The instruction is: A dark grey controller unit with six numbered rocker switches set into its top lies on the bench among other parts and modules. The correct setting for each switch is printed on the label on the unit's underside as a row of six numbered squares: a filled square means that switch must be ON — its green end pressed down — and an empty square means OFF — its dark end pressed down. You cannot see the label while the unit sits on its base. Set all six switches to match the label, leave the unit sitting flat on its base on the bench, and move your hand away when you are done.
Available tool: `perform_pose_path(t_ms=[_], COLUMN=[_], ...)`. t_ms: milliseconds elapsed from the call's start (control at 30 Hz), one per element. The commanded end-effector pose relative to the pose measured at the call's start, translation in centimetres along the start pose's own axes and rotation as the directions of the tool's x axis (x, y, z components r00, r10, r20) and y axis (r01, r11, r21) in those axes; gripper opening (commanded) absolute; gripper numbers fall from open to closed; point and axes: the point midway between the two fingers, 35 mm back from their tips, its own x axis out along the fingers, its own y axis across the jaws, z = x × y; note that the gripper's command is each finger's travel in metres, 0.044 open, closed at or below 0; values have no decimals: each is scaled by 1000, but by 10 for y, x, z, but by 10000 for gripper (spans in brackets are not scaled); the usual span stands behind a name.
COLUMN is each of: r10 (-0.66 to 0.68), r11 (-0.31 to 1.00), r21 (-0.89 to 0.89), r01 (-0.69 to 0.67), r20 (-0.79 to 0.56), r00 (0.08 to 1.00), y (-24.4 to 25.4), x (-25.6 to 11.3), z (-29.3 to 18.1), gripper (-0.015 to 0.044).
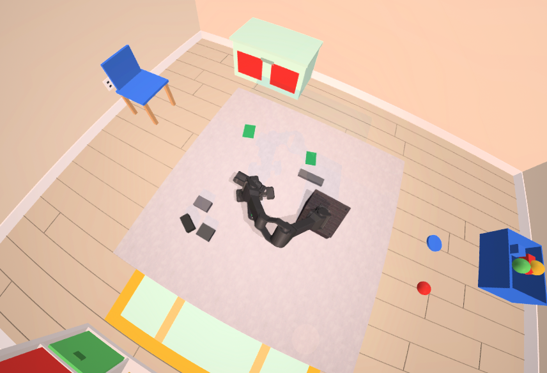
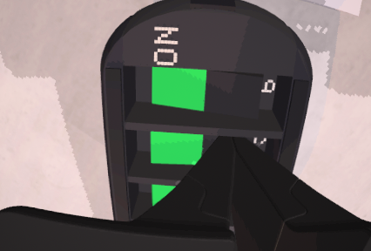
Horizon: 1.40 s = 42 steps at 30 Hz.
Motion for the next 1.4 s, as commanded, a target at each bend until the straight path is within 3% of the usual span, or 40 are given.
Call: perform_pose_path(t_ms=[0,200,400,567,1367], r10=[-1,-2,-2,-1,-2], r11=[1000,1000,1000,1000,1000], r21=[7,7,7,7,7], r01=[1,2,2,1,2], r20=[-2,-1,-1,-3,-2], r00=[1000,1000,1000,1000,1000], y=[-1,-1,-1,8,10], x=[1,-44,-44,-48,-48], z=[0,0,-1,-30,-30], gripper=[0,0,0,0,0])
